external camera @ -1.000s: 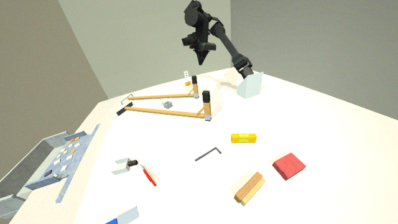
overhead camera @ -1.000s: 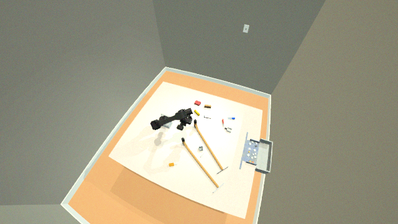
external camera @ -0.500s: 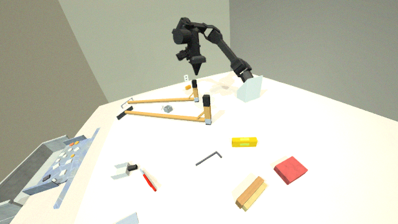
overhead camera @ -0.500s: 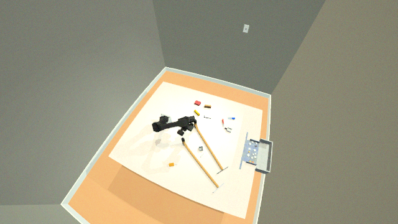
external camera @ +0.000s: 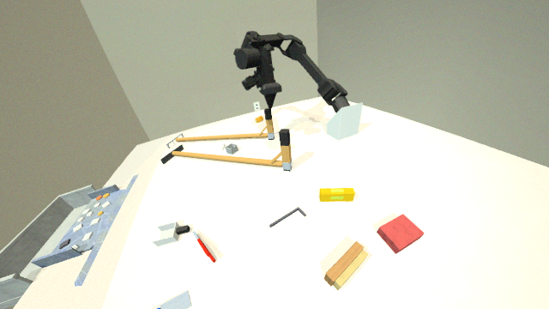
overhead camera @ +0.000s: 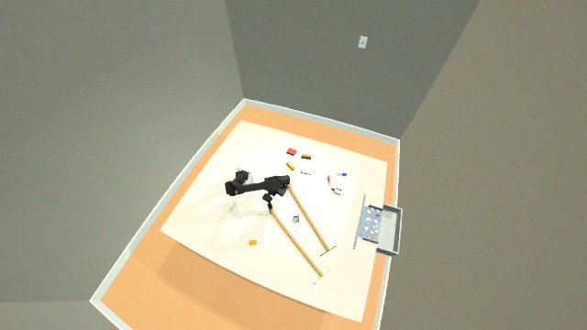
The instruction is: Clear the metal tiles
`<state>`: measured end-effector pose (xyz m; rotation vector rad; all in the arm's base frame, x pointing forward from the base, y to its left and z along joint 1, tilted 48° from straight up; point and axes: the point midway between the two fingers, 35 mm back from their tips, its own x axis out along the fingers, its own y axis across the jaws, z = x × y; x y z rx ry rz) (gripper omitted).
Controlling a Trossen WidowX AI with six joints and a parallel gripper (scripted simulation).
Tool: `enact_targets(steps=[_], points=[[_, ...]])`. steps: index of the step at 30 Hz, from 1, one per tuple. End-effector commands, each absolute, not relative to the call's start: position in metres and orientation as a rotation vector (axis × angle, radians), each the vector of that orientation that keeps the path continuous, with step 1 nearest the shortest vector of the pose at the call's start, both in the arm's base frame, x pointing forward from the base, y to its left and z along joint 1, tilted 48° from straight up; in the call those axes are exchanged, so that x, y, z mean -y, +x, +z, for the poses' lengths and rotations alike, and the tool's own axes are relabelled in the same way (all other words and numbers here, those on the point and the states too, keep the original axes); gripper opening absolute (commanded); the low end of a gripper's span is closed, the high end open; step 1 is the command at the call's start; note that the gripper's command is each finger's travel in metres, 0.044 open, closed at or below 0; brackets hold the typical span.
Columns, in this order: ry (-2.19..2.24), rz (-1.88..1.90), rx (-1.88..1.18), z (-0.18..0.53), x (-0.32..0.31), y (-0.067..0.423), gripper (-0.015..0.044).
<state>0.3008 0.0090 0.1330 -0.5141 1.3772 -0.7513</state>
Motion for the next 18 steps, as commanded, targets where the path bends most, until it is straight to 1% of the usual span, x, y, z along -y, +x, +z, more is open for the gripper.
enact_targets(steps=[1, 18], points=[[-0.516, -0.75, -1.374, 0.127, -0.001, 0.302, 0.0], [-0.517, -0.75, -1.373, 0.1, 0.028, 0.304, 0.0]])
